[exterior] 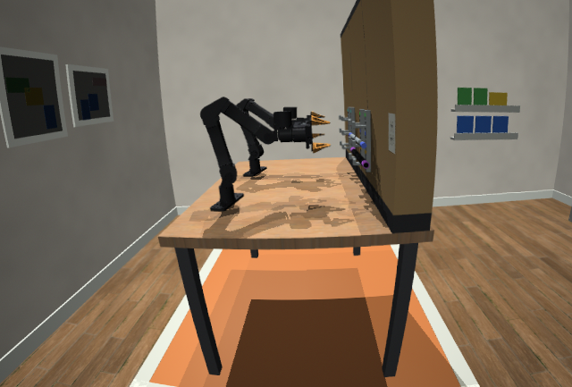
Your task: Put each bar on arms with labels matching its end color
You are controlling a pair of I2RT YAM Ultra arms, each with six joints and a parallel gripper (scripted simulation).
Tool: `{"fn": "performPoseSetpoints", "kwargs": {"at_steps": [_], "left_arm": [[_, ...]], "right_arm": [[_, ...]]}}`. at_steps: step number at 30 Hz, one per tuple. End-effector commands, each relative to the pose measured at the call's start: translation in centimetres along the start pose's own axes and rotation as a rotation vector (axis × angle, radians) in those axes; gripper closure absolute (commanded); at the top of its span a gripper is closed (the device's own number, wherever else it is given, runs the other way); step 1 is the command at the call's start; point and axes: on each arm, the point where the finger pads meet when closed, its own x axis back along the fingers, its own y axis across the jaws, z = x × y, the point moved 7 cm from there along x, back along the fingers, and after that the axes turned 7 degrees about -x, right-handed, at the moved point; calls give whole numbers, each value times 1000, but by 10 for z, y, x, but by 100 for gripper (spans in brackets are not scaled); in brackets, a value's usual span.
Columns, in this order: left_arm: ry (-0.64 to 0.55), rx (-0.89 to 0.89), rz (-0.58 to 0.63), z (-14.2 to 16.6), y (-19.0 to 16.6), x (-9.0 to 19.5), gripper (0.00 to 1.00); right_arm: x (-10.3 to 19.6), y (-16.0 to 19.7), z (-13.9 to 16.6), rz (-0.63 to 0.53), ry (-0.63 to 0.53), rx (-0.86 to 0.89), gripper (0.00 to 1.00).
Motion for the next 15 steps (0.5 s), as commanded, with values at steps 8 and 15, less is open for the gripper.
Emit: {"fn": "performPoseSetpoints", "kwargs": {"at_steps": [8,15], "left_arm": [[29,-120,-48,7,-7,-5,0],[42,-204,-58,10,-16,-8,0]], "right_arm": [[-4,11,-9,18,-20,115,0],[-8,22,-13,10,-27,200,0]]}}
